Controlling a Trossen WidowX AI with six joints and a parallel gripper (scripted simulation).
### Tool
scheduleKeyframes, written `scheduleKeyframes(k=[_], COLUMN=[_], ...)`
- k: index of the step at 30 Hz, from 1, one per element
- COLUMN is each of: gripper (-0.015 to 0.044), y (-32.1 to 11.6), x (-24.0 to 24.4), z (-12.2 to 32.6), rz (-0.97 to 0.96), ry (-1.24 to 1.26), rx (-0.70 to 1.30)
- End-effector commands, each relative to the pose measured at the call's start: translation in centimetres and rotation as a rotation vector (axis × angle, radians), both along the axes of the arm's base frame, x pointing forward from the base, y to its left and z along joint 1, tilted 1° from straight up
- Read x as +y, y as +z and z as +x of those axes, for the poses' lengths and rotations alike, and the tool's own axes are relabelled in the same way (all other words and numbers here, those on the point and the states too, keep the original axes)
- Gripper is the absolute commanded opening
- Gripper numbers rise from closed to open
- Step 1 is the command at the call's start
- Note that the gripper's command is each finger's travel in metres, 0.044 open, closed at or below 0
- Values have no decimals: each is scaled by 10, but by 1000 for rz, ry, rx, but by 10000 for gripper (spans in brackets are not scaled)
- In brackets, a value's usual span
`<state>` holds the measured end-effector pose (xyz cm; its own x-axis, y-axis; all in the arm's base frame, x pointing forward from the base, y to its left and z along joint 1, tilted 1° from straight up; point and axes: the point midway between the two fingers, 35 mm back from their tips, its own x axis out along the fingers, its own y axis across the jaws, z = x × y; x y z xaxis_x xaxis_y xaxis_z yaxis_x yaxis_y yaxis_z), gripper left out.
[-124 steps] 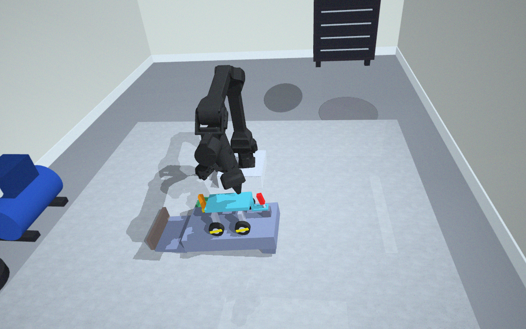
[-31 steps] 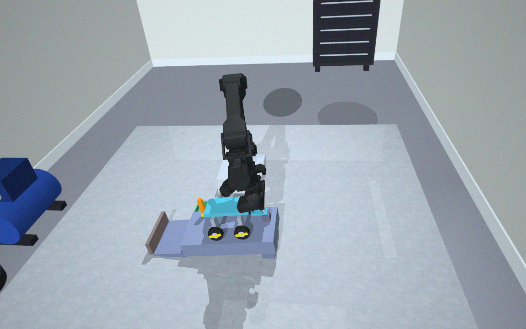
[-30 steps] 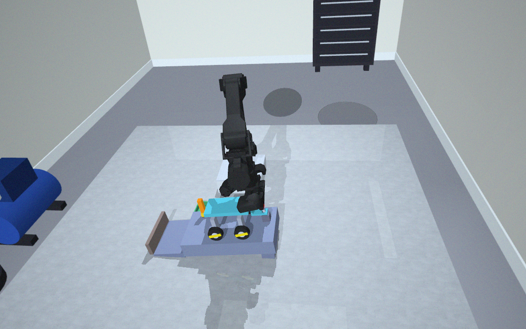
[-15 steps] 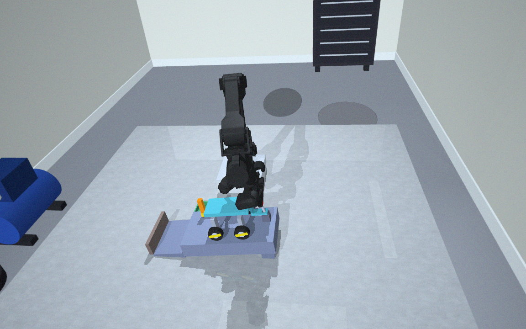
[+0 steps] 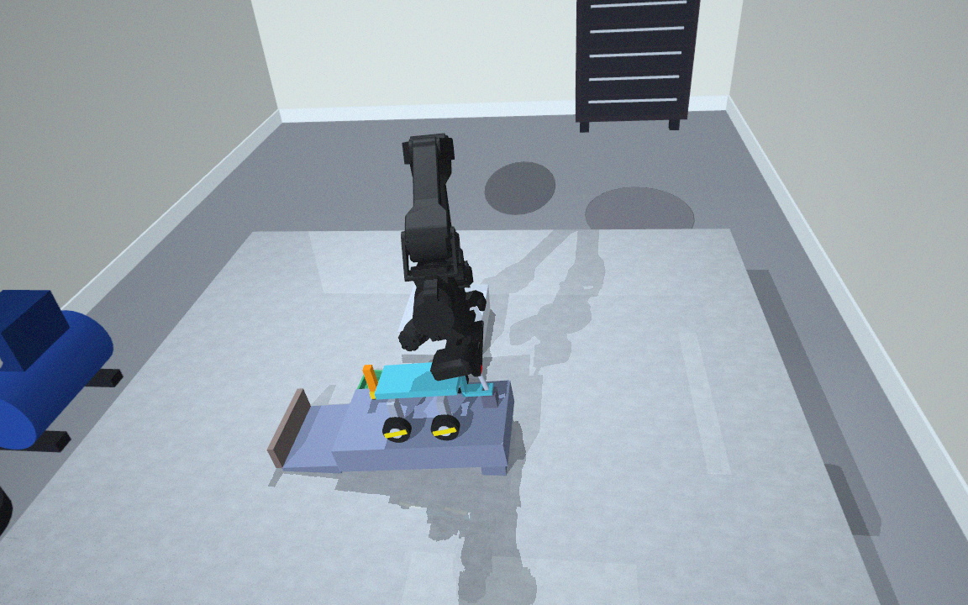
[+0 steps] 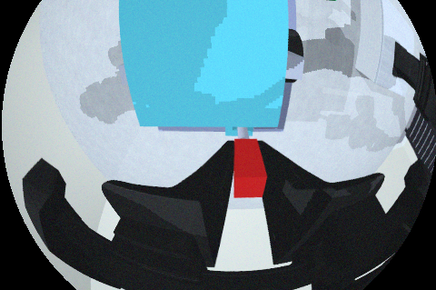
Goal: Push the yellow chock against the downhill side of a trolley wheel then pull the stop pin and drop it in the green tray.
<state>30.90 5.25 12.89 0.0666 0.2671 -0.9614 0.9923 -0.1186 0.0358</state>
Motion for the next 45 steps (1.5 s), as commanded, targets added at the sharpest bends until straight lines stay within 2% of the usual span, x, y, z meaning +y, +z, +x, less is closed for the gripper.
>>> scheduleKeyframes(k=[1,27,45], gripper=[0,0,0], y=[5,23,27], x=[0,1,31], z=[0,1,4], rz=[6,6,9], ry=[4,4,4], rx=[-6,-6,-6])
